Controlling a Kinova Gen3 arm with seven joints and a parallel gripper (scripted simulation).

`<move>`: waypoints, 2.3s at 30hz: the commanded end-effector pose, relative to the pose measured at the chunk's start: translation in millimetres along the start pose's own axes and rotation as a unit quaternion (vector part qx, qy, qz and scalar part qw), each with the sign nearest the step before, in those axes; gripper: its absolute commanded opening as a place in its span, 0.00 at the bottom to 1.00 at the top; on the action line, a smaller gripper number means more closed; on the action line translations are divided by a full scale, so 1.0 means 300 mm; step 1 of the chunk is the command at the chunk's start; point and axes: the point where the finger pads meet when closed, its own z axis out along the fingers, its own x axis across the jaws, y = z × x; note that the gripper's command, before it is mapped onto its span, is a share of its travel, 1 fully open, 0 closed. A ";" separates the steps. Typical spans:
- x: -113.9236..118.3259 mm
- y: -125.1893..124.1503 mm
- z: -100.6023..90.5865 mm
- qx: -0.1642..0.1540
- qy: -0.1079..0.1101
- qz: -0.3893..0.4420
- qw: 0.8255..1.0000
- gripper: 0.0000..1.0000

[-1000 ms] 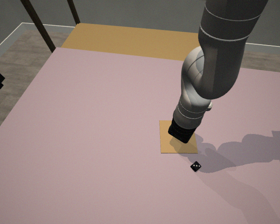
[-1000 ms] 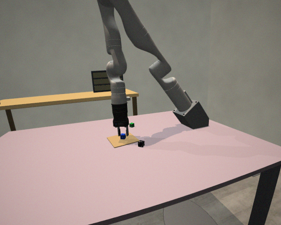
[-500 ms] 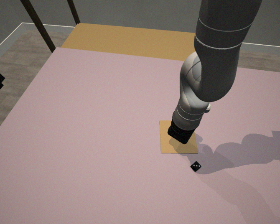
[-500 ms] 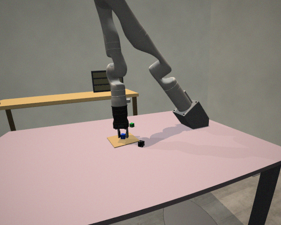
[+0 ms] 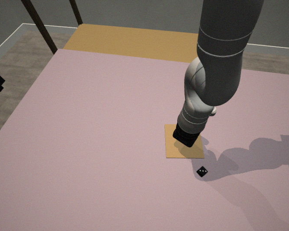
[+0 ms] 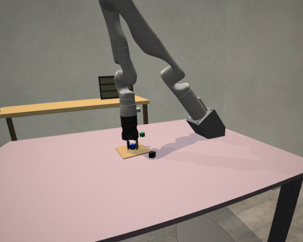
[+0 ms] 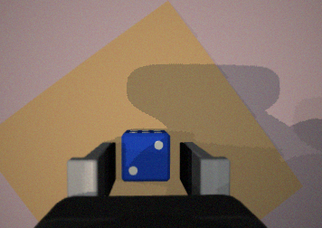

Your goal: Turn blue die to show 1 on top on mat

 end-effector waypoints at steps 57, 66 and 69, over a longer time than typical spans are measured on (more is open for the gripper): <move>-0.005 -0.013 0.003 0.004 -0.001 0.003 1.000 0.49; -0.005 -0.013 0.003 0.004 -0.001 0.003 1.000 0.49; -0.005 -0.013 0.003 0.004 -0.001 0.003 1.000 0.49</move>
